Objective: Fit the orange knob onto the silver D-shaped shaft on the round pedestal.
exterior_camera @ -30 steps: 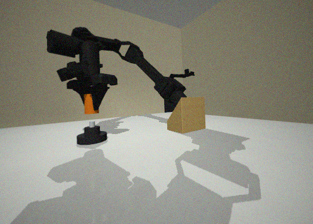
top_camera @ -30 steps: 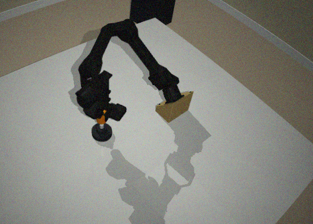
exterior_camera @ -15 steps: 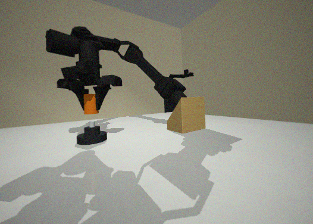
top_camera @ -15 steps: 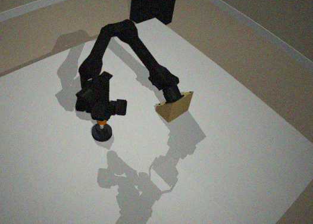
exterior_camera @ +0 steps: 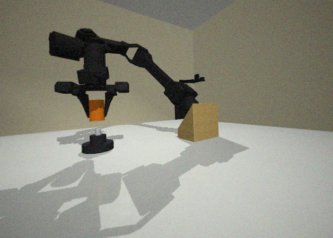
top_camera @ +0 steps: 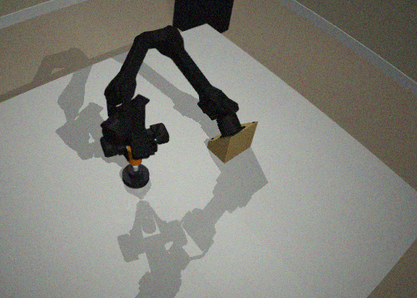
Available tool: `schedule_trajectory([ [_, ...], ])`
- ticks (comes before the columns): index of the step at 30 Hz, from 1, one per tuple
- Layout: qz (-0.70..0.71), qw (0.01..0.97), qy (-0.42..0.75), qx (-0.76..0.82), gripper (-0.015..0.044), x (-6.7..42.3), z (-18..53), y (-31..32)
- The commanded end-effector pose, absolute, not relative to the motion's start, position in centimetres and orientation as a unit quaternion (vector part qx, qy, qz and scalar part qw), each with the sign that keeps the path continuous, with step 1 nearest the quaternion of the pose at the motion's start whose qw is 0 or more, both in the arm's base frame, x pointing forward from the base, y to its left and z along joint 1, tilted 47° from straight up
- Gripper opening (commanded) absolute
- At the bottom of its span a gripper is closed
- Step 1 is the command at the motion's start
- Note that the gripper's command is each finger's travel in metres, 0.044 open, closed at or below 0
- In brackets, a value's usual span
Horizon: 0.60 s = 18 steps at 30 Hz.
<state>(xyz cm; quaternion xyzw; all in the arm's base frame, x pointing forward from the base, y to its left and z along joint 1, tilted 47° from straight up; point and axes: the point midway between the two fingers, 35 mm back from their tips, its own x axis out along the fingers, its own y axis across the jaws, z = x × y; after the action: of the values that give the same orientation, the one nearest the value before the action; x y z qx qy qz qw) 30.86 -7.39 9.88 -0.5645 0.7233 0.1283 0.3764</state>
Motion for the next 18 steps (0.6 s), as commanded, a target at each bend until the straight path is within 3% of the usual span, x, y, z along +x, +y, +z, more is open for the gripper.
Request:
schedule_trajectory([
  [1, 0.165, 0.346, 0.714, -0.586, 0.0, 30.76, 10.1, -7.45],
  [18, 0.332, 0.195, 0.653, -0.652, 0.0, 30.81, 9.86, -7.23],
])
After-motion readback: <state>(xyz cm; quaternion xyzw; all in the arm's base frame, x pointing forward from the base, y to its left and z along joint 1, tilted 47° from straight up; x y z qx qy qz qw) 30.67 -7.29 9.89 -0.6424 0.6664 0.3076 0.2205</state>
